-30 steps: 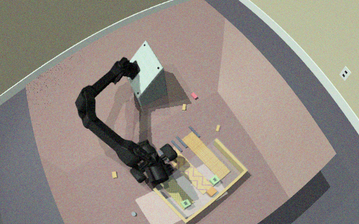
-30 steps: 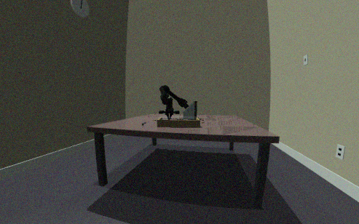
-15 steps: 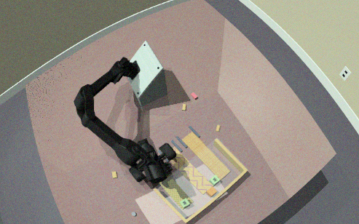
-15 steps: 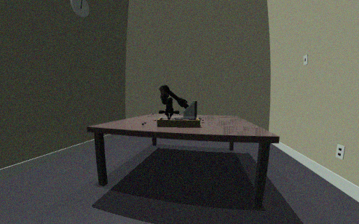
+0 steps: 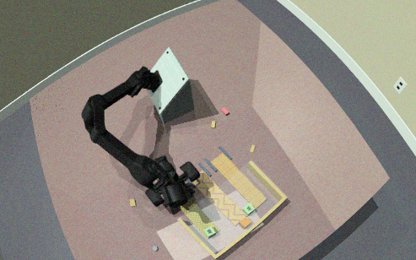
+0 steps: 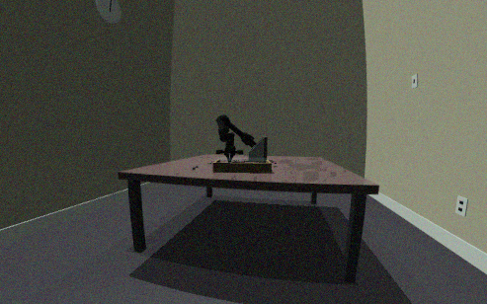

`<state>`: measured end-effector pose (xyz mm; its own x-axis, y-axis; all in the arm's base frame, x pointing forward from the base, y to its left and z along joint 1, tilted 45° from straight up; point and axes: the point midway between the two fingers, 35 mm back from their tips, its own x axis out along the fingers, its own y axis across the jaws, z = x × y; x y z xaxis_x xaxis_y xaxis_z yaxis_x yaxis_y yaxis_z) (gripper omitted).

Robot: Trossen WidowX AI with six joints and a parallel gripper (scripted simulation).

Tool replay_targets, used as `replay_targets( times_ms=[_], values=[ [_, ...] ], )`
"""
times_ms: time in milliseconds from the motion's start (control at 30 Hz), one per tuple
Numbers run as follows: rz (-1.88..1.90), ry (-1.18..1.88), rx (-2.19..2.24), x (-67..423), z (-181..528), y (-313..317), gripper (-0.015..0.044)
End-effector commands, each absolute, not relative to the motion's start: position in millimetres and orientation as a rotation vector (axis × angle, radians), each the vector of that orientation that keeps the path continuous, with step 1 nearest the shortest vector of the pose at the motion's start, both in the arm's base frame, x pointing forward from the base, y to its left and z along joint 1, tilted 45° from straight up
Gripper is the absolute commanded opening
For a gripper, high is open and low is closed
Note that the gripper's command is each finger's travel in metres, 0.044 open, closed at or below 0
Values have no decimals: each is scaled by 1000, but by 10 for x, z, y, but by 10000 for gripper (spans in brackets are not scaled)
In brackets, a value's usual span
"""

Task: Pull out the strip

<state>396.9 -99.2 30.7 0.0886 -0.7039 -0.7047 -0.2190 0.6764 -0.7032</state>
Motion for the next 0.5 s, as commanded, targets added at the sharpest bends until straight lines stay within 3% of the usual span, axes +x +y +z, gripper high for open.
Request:
replay_targets(
  times_ms=[0,467],
  values=[
    [-427,1499,-810,3857,264,-1054,0],
    [-426,1500,-811,3649,285,-1109,0]
  ],
)
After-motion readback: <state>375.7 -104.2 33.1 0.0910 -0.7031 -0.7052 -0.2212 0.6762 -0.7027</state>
